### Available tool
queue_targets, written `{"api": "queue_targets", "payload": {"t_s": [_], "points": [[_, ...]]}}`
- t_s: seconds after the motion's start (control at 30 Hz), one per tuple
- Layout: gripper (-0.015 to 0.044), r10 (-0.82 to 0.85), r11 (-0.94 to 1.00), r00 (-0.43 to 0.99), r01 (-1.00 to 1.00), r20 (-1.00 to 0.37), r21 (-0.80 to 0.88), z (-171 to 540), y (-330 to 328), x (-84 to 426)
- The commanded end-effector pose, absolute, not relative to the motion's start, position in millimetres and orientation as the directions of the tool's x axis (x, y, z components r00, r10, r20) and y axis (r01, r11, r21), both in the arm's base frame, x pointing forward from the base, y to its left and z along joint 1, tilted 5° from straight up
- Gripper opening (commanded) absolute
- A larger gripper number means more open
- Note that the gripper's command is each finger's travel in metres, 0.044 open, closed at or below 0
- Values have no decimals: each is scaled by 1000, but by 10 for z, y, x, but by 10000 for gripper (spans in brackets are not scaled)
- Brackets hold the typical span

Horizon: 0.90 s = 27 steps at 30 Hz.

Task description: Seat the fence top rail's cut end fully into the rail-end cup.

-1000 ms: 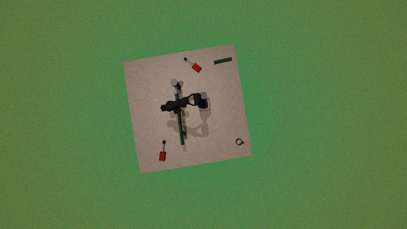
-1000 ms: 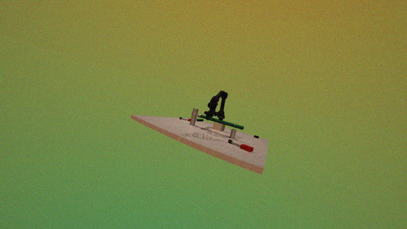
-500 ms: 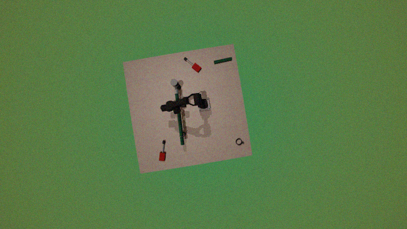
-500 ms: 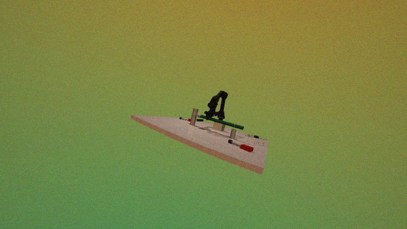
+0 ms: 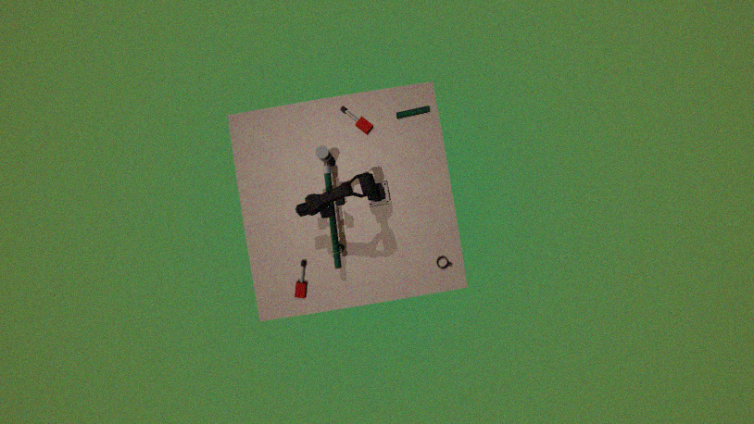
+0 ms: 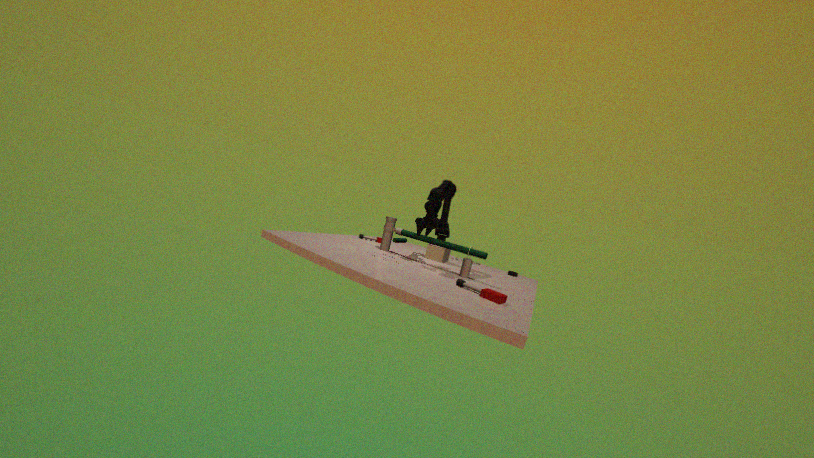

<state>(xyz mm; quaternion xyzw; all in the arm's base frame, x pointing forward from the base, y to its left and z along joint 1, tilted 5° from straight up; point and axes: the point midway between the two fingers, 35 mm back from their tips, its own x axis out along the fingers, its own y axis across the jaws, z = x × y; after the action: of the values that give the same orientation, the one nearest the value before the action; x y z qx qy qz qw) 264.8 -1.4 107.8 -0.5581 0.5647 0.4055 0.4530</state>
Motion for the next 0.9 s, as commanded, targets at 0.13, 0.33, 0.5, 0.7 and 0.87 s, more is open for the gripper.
{"api": "queue_targets", "payload": {"t_s": [0.13, 0.33, 0.5, 0.7, 0.87], "points": [[440, -262, 49, 34, -998, -964, -49, 1268, 44, 2633], [440, -262, 48, 34, -998, -964, -48, 1557, 114, 2584], [440, -262, 48, 34, -998, -964, -48, 1557, 114, 2584], [440, -262, 48, 34, -998, -964, -48, 1557, 114, 2584], [440, -262, 48, 34, -998, -964, -48, 1557, 114, 2584]]}}
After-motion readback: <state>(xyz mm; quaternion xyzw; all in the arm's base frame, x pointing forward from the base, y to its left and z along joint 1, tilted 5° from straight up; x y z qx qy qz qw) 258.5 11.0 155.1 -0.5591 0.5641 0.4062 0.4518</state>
